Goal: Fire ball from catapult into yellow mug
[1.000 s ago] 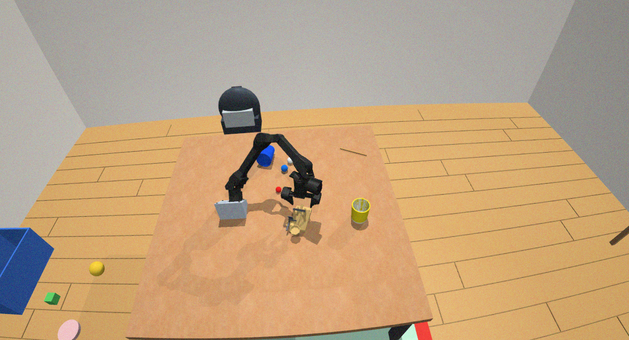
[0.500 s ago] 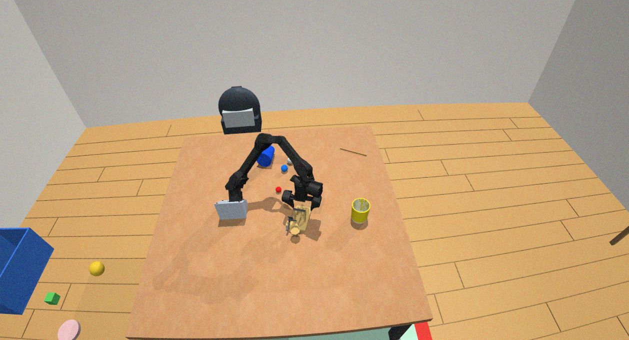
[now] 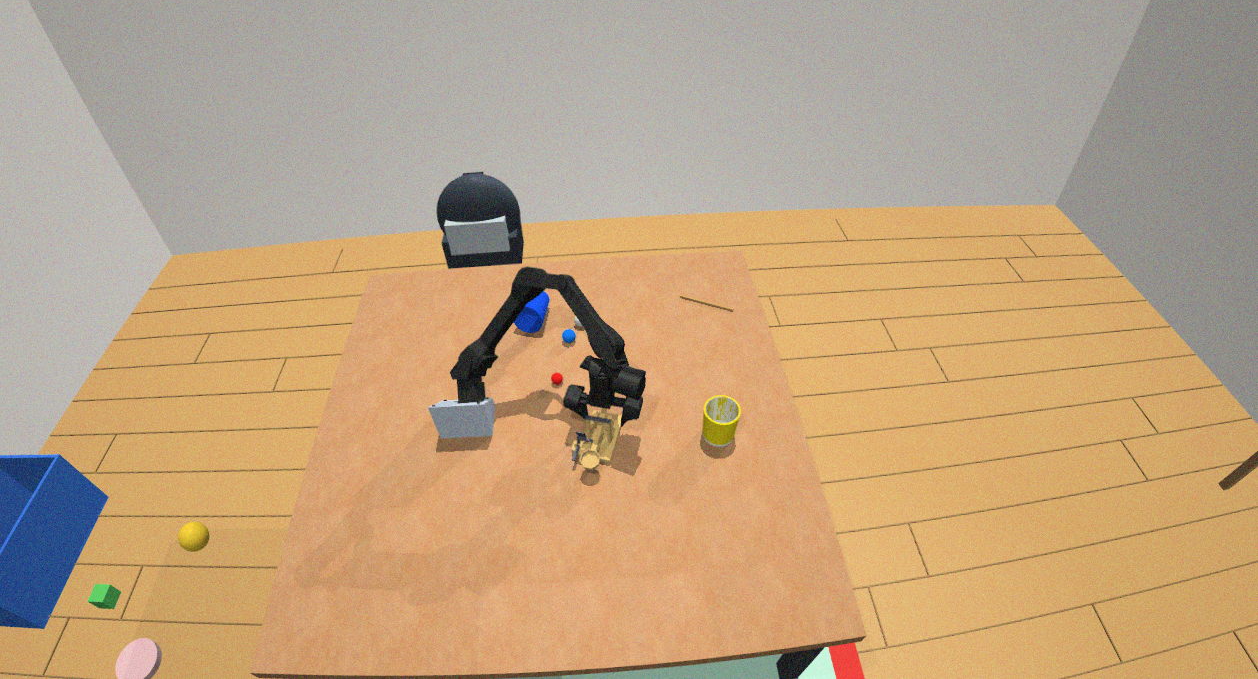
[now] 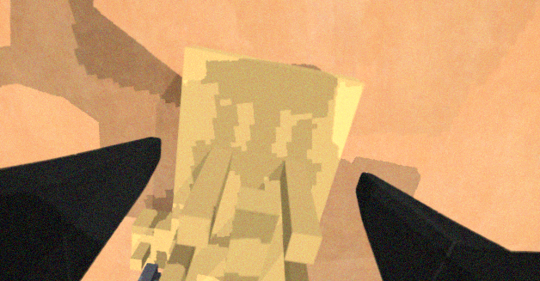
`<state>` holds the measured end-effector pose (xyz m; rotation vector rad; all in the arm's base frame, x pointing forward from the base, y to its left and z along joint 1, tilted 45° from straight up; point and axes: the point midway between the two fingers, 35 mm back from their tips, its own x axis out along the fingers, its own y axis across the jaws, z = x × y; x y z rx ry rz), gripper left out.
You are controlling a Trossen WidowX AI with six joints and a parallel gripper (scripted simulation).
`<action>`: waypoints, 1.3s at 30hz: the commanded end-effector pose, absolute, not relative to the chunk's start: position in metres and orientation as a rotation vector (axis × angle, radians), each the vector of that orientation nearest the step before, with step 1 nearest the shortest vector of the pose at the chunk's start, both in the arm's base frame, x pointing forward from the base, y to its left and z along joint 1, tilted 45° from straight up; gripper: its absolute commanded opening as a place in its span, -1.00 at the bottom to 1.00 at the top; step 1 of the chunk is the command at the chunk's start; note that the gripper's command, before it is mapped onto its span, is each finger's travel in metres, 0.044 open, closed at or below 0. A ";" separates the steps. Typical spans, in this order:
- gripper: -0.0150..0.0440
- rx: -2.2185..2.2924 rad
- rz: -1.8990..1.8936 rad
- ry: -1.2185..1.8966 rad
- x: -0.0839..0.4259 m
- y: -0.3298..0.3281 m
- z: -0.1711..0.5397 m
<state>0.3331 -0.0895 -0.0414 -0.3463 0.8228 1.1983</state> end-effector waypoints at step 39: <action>-0.49 0.004 0.996 1.049 0.318 -0.107 0.008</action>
